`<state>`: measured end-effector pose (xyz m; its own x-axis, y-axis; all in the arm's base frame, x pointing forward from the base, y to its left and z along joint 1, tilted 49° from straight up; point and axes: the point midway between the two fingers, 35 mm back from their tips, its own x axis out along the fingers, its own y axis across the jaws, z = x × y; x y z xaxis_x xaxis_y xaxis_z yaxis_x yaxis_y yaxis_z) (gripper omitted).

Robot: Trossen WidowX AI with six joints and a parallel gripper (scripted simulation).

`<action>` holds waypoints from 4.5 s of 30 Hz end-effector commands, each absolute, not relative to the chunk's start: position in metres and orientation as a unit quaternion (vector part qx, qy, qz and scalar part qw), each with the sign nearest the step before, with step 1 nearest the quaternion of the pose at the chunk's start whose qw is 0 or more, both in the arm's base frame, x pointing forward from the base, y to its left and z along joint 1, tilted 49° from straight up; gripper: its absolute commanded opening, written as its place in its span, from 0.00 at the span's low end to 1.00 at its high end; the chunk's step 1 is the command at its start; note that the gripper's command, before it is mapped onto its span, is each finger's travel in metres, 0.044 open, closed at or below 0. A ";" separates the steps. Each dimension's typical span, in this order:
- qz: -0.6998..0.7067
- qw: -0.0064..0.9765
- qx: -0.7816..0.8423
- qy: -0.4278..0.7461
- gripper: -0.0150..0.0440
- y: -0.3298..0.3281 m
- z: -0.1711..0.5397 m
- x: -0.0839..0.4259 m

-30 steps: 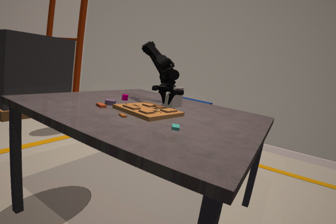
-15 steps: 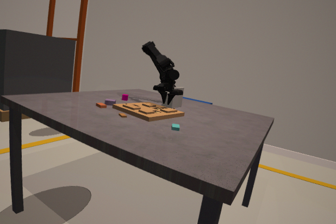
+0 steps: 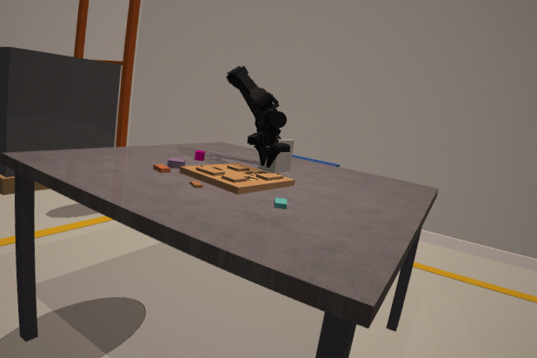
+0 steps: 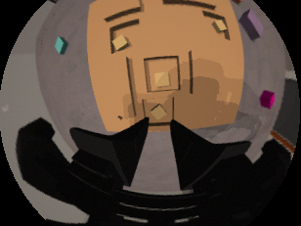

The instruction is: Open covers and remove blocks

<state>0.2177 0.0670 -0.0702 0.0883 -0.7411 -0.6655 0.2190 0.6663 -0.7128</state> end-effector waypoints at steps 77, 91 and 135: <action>-0.540 0.736 0.066 0.403 0.50 0.056 -0.081 0.220; -0.541 0.736 0.066 0.403 0.50 0.051 -0.086 0.220; -0.540 0.736 0.068 0.403 0.39 0.055 -0.084 0.221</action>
